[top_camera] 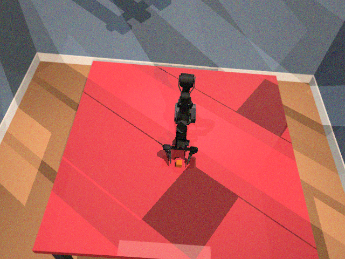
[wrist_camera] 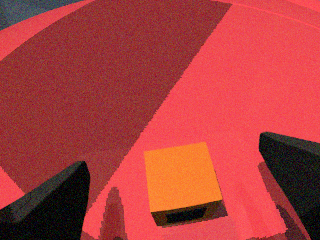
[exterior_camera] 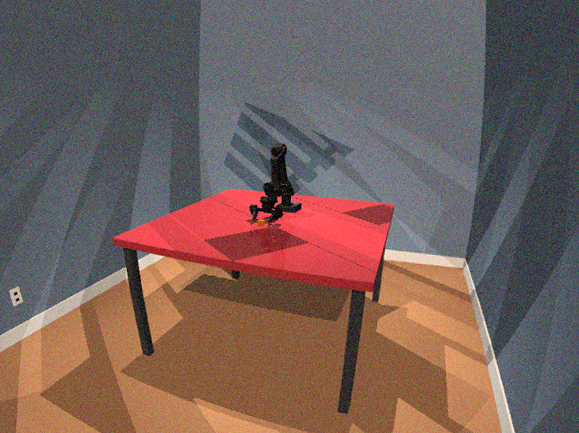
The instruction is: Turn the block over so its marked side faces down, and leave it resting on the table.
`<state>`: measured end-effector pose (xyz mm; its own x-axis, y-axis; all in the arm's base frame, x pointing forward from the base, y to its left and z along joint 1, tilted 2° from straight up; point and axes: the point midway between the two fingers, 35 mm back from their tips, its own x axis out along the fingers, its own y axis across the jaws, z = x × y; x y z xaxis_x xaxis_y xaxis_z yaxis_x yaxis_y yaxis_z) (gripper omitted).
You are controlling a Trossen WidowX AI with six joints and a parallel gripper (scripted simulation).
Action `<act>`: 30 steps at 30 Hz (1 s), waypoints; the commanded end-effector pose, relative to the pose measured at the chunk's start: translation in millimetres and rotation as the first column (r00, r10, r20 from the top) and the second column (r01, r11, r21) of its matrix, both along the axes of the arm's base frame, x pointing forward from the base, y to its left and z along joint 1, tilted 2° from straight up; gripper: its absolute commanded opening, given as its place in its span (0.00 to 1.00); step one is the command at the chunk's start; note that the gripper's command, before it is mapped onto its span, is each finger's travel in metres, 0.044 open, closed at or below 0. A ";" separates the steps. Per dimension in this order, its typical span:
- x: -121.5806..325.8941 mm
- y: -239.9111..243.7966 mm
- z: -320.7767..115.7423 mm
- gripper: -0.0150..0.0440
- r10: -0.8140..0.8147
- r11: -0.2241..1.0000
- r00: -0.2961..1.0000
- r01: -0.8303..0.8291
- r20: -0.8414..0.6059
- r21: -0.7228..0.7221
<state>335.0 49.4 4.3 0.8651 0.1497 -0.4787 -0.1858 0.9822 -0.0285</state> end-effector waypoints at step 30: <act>-19.5 -1.4 66.2 1.00 -0.029 0.996 0.890 -0.012 -0.456 -0.086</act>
<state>332.5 51.6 38.6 0.6271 0.1147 -0.7705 -0.1972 0.9802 -0.0146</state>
